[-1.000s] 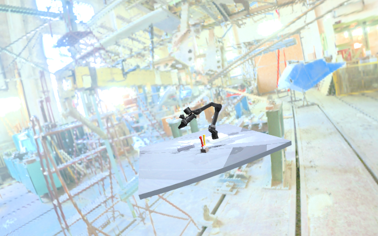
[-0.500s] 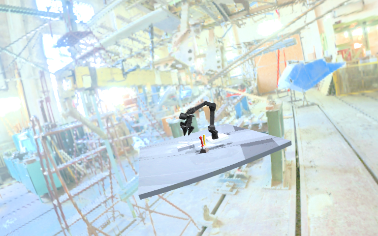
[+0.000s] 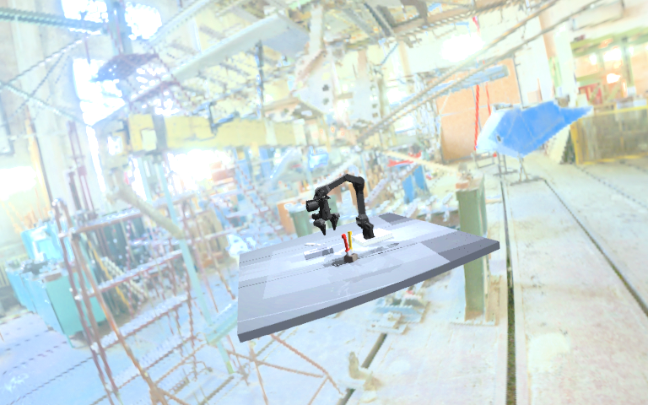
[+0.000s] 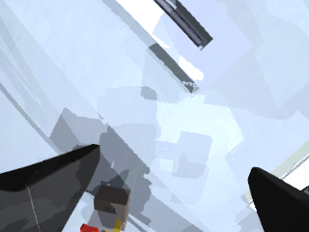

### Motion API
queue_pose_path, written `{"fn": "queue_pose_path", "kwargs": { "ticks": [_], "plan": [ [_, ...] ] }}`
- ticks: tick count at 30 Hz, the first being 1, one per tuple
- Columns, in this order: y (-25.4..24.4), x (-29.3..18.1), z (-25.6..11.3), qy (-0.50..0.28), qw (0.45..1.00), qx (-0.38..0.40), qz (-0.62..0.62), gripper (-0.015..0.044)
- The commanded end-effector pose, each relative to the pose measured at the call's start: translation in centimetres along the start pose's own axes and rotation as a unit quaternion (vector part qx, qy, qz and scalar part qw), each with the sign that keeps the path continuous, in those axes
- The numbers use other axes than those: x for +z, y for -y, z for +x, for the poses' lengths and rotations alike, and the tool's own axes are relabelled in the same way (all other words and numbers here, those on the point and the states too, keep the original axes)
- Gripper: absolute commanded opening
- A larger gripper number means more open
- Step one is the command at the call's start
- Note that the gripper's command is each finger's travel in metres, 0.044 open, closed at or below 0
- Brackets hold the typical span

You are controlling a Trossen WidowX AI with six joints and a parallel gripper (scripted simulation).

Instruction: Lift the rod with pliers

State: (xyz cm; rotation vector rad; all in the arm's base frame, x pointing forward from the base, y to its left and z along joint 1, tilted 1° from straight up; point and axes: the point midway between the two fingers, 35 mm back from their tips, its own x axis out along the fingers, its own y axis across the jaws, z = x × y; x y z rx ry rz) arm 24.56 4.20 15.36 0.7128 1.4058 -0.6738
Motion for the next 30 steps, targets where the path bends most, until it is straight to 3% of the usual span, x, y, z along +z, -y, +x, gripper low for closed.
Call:
{"fn": "queue_pose_path", "kwargs": {
  "ticks": [1, 11, 30],
  "plan": [
    [-1.2, -0.7, 0.0, -0.002, 1.000, -0.004, 0.001, 0.0440],
    [-6.3, -3.5, 0.0, -0.003, 1.000, -0.001, 0.001, 0.0440],
    [-6.3, -11.3, 0.3, -0.008, 1.000, -0.001, 0.001, 0.0440]
  ]
}}
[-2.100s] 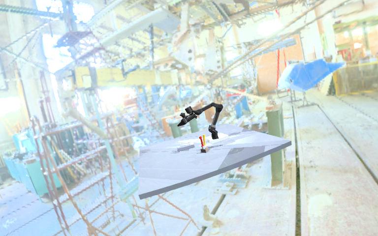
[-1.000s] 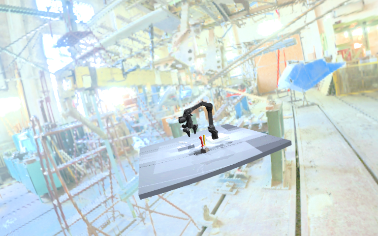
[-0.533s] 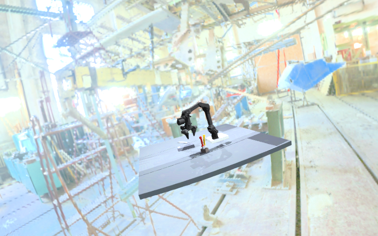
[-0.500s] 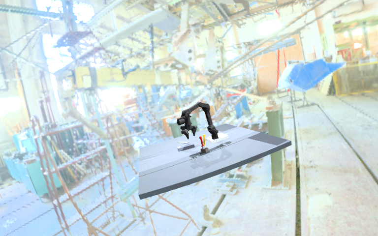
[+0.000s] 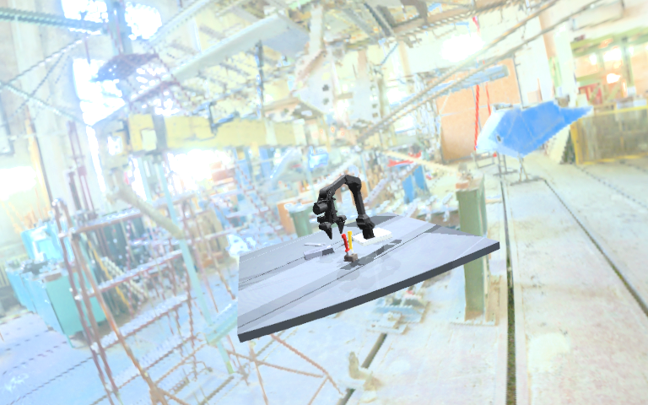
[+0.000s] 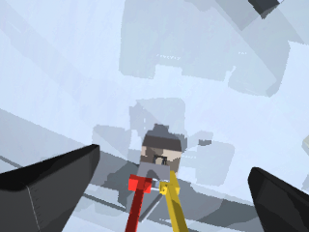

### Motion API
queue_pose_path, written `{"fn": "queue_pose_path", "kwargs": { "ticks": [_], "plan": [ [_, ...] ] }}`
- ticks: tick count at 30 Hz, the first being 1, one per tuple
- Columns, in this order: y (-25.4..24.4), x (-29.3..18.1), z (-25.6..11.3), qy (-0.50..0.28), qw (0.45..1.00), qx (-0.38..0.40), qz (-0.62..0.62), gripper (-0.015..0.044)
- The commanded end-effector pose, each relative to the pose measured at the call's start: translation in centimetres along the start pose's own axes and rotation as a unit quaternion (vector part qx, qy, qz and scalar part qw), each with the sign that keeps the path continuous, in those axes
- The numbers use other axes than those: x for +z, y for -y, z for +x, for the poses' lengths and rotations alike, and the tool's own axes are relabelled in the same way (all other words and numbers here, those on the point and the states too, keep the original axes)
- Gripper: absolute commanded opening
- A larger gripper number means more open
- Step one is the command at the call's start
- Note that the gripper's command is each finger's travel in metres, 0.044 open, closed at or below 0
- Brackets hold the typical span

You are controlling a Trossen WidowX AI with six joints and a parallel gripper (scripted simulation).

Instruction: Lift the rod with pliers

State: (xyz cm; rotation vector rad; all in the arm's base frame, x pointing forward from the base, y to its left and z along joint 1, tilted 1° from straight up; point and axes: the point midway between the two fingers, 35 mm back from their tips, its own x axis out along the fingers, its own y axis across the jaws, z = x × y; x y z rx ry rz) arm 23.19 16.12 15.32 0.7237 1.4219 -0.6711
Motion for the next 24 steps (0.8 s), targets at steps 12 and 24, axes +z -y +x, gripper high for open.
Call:
{"fn": "queue_pose_path", "kwargs": {
  "ticks": [12, 24],
  "plan": [
    [0.1, -4.1, 0.8, 0.000, 1.000, -0.002, 0.000, 0.0440],
    [0.1, -7.9, 0.8, -0.002, 1.000, -0.002, 0.000, 0.0440]
  ]
}}
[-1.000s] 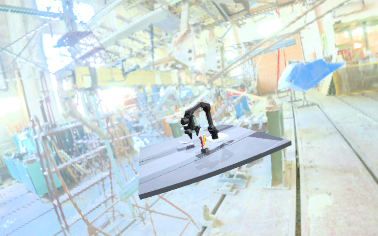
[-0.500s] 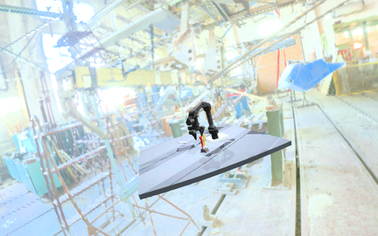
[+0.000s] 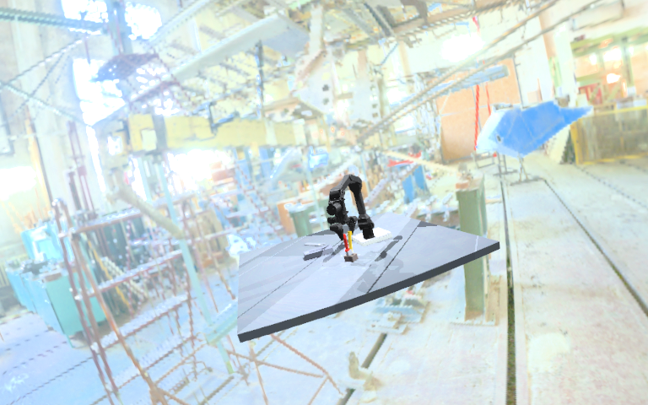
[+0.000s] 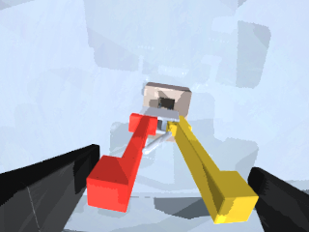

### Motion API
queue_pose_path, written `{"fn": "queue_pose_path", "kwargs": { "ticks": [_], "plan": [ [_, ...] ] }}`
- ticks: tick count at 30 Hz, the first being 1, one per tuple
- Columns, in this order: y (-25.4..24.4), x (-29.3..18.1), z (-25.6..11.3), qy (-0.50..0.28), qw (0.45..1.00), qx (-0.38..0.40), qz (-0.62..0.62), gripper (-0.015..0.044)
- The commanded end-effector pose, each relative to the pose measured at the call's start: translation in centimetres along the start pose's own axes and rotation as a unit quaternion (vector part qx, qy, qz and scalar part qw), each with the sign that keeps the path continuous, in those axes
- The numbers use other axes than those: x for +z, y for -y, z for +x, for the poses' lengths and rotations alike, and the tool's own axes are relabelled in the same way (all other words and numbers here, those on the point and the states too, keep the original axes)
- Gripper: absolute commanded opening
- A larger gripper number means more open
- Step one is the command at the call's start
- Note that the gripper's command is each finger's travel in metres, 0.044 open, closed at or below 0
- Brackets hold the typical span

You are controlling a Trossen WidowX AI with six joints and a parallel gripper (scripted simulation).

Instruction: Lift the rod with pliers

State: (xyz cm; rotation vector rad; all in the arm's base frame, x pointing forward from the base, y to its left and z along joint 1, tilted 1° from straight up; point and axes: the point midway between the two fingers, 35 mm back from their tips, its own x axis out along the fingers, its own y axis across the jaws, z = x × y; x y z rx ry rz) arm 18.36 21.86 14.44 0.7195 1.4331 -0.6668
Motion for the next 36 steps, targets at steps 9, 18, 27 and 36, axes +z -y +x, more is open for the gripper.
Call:
{"fn": "queue_pose_path", "kwargs": {
  "ticks": [9, 18, 27, 36],
  "plan": [
    [-0.2, -0.4, 1.1, 0.002, 1.000, 0.000, 0.003, 0.0440],
    [-0.1, -0.4, 2.5, 0.002, 1.000, 0.000, 0.003, 0.0440],
    [-0.1, -0.4, 3.1, 0.002, 1.000, 0.000, 0.003, 0.0436],
    [-0.1, -0.4, 3.1, 0.002, 1.000, 0.000, 0.003, 0.0424]
  ]
}}
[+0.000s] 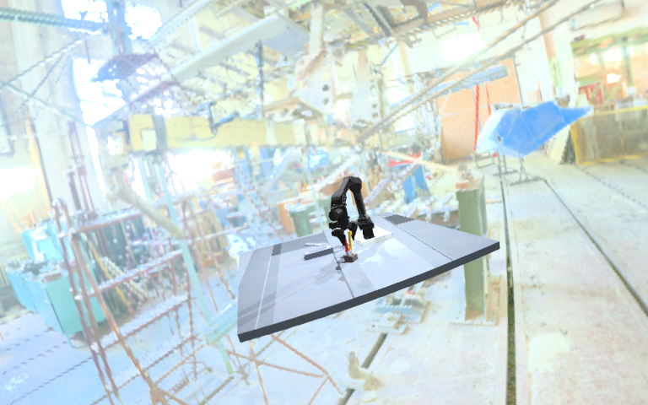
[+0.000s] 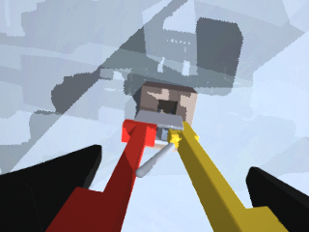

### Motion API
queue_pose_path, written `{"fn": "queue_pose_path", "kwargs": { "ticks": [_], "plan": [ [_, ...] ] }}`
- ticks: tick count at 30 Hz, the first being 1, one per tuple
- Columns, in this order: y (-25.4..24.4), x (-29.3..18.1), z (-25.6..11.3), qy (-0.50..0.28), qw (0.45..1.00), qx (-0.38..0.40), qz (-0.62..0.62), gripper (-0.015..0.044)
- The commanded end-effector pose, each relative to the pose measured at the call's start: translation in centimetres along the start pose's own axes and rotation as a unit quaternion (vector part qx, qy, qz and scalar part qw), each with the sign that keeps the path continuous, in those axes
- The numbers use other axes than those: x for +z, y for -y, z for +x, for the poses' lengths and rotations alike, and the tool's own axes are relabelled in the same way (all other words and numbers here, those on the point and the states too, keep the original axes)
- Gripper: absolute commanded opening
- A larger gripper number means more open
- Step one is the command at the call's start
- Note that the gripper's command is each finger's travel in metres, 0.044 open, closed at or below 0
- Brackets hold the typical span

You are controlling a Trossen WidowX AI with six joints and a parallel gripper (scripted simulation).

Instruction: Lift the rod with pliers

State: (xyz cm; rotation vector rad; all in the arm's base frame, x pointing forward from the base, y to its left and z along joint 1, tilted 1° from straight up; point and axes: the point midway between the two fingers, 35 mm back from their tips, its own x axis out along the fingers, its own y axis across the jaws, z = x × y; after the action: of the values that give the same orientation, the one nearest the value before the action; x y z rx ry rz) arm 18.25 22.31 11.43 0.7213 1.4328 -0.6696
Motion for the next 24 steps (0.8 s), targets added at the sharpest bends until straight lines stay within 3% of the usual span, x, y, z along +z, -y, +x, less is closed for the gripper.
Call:
{"fn": "queue_pose_path", "kwargs": {
  "ticks": [1, 24],
  "plan": [
    [-0.04, 0.07, 0.06, 0.002, 1.000, 0.001, 0.002, 0.0423],
    [-0.04, 0.07, 0.06, 0.002, 1.000, 0.001, 0.002, 0.0392]
  ]
}}
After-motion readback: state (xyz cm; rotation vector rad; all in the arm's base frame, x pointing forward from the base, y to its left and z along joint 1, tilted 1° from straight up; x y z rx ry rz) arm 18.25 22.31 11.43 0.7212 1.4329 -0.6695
